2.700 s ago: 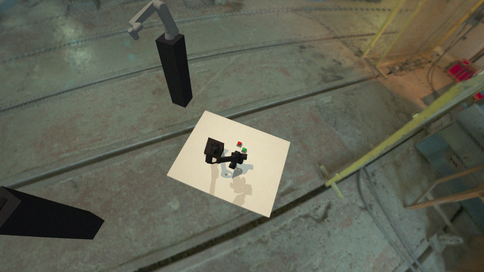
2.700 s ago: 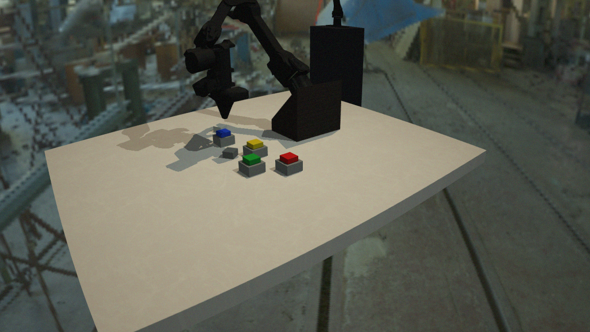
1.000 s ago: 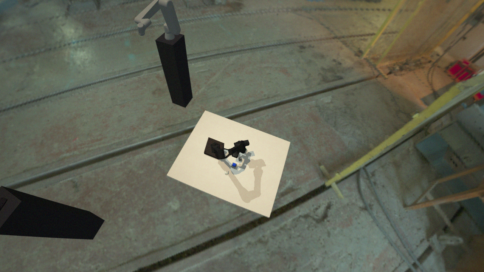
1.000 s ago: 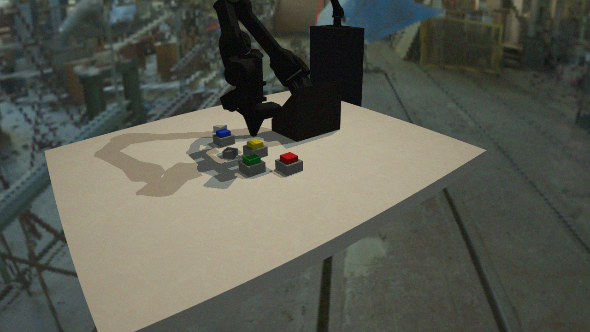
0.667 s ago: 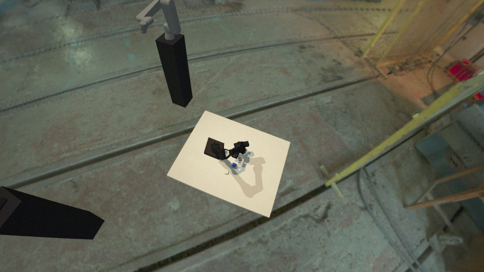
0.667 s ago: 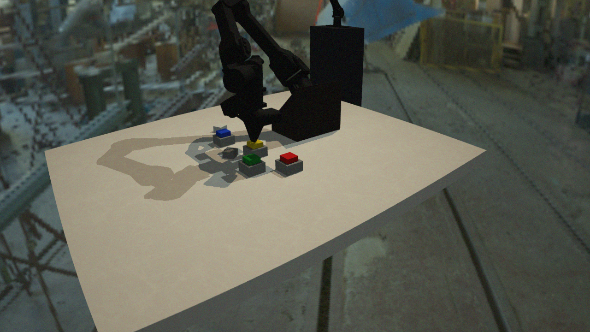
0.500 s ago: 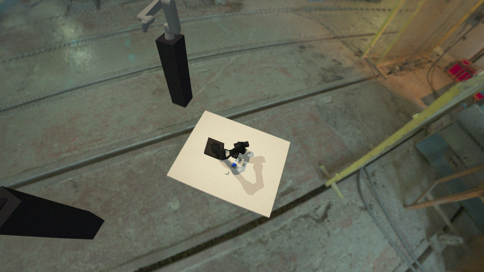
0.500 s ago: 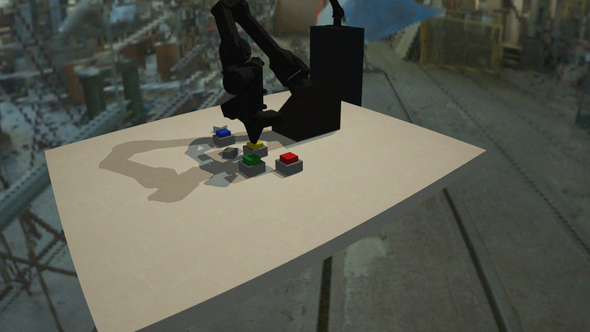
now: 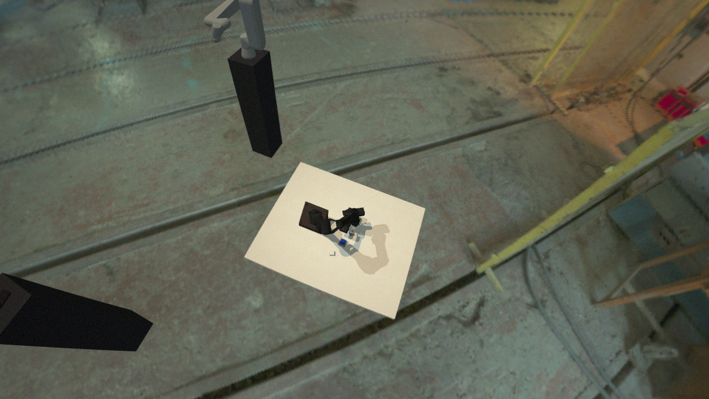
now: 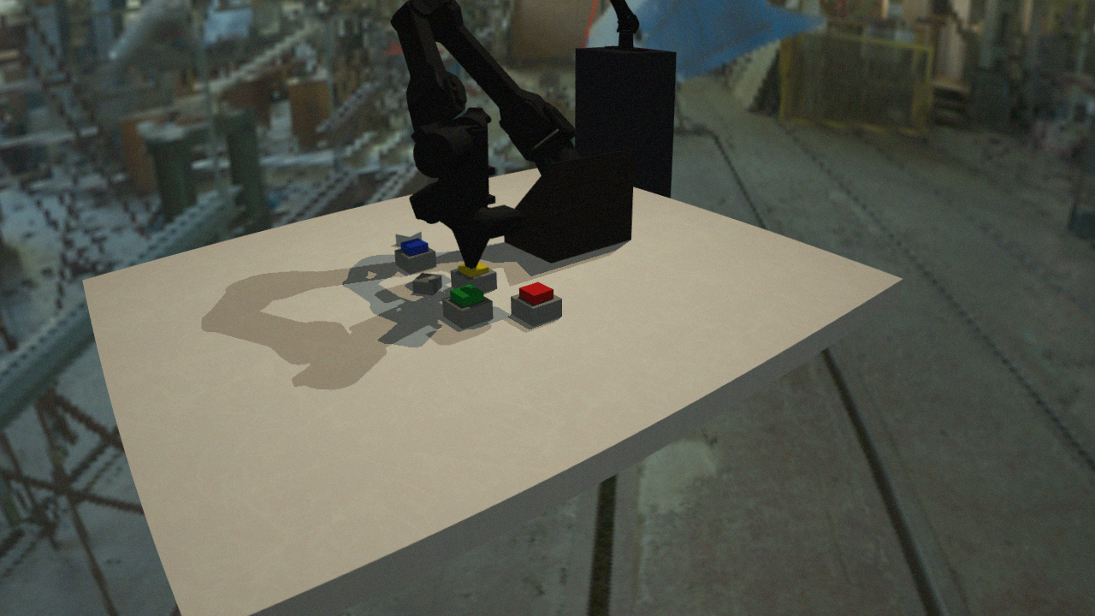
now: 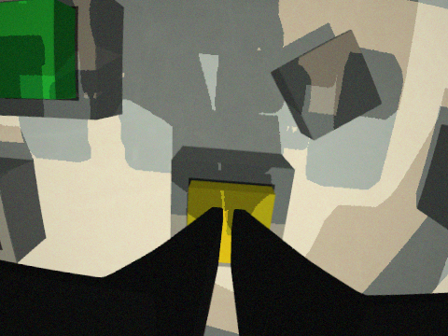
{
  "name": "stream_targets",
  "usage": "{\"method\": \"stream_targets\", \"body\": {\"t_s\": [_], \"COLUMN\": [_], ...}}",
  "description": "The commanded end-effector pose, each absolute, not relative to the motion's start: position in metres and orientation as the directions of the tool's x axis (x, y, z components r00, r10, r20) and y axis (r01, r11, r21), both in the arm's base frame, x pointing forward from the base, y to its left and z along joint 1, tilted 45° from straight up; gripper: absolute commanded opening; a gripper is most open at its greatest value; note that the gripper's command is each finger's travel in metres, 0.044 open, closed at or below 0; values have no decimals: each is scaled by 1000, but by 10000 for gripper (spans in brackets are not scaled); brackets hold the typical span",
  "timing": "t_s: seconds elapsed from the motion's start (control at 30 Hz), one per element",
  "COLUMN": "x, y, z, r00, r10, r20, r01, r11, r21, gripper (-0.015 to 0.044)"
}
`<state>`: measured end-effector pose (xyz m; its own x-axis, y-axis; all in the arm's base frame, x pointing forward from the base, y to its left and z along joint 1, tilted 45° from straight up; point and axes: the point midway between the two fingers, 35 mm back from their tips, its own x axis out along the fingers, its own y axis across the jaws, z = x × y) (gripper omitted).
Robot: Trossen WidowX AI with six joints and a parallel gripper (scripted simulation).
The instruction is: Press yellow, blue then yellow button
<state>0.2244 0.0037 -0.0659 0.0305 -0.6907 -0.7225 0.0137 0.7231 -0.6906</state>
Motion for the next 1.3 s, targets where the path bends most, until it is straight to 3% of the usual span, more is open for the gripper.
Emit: {"method": "stream_targets", "body": {"t_s": [0.0,0.5,0.97,1.27], "x": [221,221,245,243], "y": [2,25,168,182], "z": [-67,-43,-96,-103], "r00": [22,22,34,25], "r10": [-696,-694,-680,-683], "r20": [-718,-719,-732,-730], "r01": [2,2,1,4], "r11": [718,720,733,730], "r21": [-696,-694,-681,-683], "gripper": [20,20,387,400]}}
